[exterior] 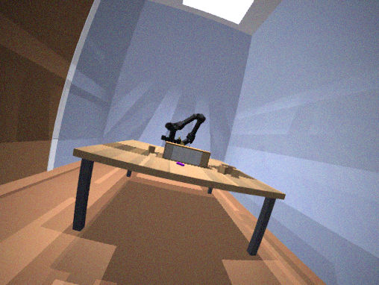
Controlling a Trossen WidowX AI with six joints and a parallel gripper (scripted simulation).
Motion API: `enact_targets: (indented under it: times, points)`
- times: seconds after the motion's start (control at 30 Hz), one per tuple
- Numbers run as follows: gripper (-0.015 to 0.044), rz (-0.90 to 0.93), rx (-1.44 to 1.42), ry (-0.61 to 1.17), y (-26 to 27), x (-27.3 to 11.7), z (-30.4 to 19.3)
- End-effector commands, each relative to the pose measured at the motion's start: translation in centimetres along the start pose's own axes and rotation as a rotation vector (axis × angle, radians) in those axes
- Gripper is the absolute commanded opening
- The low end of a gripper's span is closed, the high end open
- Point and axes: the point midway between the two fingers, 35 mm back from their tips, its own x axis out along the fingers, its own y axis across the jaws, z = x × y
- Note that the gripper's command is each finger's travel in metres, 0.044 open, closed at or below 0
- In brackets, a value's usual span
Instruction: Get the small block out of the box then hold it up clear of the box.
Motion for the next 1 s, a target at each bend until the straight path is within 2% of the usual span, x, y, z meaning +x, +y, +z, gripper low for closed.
enact_targets:
  times: [0.0, 0.7, 0.97]
  points:
    - [0.0, 0.029, 0.051, 0.004, 0.0, -1.3, -0.5]
    - [0.0, 0.231, 0.461, 0.076, -1.4, -9.9, -1.7]
    - [0.0, 0.237, 0.475, 0.079, -1.5, -10.1, -1.7]
